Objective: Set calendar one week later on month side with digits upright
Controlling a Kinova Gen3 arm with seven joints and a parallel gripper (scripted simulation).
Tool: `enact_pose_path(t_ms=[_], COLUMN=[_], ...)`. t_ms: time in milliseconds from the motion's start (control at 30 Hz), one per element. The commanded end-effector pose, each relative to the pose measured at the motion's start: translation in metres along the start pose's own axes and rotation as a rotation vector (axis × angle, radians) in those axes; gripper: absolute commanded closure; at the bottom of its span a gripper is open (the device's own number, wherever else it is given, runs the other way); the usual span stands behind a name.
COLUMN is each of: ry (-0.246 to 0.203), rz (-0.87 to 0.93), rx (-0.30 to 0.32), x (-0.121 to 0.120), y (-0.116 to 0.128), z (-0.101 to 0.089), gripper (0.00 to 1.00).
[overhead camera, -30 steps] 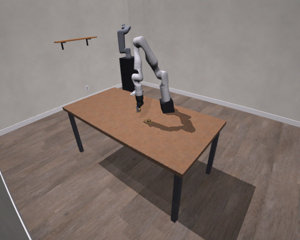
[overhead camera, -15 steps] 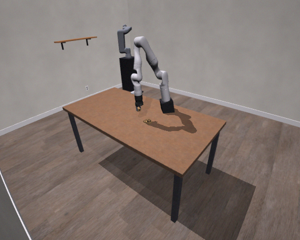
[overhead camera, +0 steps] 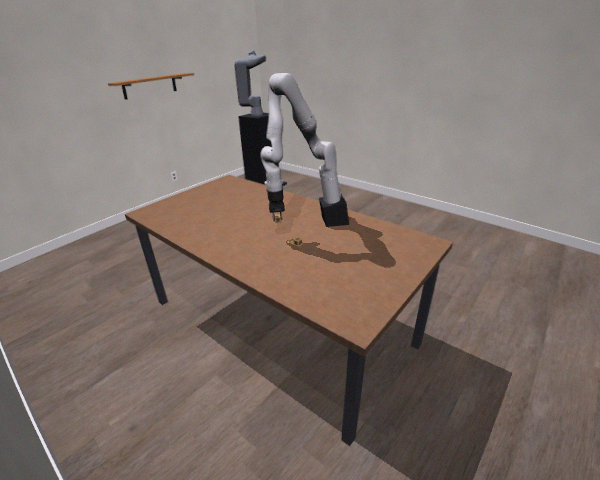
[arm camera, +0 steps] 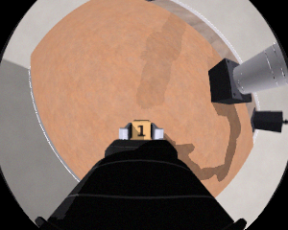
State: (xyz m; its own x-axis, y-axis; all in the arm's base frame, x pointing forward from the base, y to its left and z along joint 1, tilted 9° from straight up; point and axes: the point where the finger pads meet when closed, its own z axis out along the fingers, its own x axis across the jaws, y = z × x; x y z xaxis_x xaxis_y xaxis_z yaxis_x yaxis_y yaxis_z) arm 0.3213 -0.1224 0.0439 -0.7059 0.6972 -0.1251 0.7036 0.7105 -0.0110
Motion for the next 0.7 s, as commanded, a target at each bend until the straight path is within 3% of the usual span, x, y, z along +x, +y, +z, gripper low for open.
enact_pose_path(t_ms=[0,667], ry=[-0.003,-0.013], rz=[0.055,0.517], rx=[-0.001,-0.009], x=[0.0004,0.0014], y=[0.002,0.0026], z=[-0.0004,-0.0007], gripper=[0.4,0.4])
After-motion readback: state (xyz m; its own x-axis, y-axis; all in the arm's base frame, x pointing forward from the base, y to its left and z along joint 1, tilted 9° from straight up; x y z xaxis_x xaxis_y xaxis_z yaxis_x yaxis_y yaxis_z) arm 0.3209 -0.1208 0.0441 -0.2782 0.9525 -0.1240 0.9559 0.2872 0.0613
